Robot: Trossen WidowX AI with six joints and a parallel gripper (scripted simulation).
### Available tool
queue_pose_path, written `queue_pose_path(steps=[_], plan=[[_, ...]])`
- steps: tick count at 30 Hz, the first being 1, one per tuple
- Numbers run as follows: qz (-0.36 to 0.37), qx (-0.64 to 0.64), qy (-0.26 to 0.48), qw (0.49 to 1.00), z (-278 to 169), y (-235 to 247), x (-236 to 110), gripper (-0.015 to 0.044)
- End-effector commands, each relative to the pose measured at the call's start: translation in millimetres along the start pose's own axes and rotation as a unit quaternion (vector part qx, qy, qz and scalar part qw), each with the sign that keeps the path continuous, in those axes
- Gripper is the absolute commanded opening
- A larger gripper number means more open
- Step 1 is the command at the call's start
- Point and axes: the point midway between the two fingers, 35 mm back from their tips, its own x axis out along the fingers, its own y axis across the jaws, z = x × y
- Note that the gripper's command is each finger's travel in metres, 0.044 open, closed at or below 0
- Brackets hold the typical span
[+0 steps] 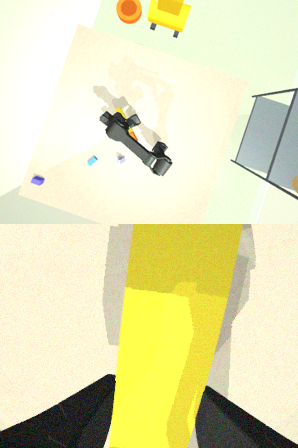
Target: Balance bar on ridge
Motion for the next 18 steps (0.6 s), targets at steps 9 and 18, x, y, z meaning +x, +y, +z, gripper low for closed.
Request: queue_pose_path(steps=[9,18], plan=[[0.004,-0.107,0.000,0.994,-18,44,-2,0.0000],[0.006,-0.180,0.001,0.984,-35,73,-3,0.0000]])
